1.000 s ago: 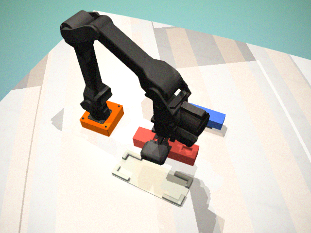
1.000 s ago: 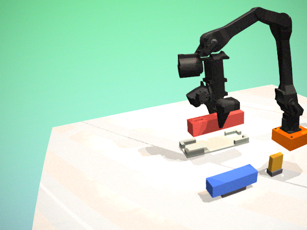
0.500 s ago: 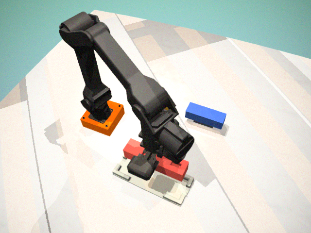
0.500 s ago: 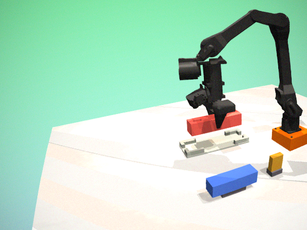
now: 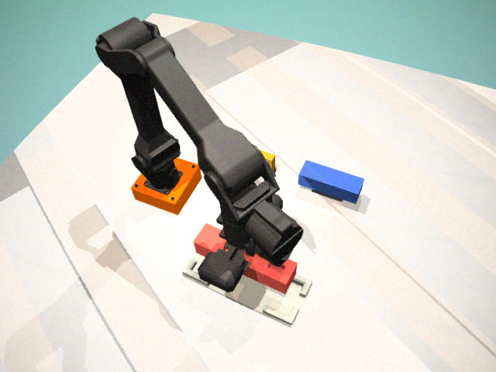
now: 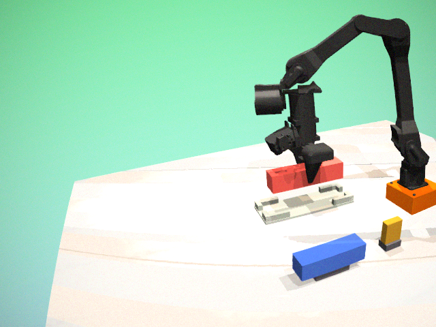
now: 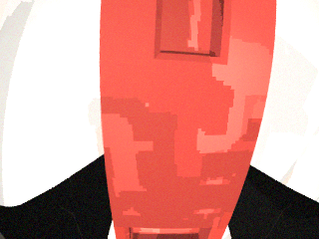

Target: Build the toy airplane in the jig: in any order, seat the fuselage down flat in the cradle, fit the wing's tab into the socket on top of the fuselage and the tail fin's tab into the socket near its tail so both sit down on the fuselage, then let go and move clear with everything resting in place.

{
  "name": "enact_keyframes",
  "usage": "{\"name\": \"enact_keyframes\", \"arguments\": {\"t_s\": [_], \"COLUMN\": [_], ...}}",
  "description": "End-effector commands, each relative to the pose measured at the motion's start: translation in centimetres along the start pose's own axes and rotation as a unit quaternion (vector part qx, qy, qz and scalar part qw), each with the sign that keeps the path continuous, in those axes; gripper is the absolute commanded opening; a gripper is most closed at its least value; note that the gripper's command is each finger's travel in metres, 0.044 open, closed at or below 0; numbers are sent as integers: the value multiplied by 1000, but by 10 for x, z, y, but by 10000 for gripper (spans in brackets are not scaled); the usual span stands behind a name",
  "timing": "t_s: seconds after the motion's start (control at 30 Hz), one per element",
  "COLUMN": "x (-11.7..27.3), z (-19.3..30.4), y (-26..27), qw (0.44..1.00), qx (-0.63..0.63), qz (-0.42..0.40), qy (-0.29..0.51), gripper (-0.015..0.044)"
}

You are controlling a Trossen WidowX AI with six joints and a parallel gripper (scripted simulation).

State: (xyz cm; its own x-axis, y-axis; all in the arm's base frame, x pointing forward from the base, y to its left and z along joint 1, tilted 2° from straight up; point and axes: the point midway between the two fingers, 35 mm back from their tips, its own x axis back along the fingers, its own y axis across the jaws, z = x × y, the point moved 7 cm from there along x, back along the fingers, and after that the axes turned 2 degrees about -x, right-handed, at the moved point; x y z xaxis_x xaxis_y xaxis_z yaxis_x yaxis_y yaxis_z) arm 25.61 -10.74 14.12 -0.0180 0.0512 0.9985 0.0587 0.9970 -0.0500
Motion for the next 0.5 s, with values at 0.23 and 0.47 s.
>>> {"name": "enact_keyframes", "arguments": {"t_s": [0.23, 0.47], "x": [0, -8], "z": [0, -1], "y": [0, 0], "qw": [1000, 1000], "qx": [2, 2], "qz": [-1, -1], "qy": [-1, -1], "gripper": [196, 196]}}
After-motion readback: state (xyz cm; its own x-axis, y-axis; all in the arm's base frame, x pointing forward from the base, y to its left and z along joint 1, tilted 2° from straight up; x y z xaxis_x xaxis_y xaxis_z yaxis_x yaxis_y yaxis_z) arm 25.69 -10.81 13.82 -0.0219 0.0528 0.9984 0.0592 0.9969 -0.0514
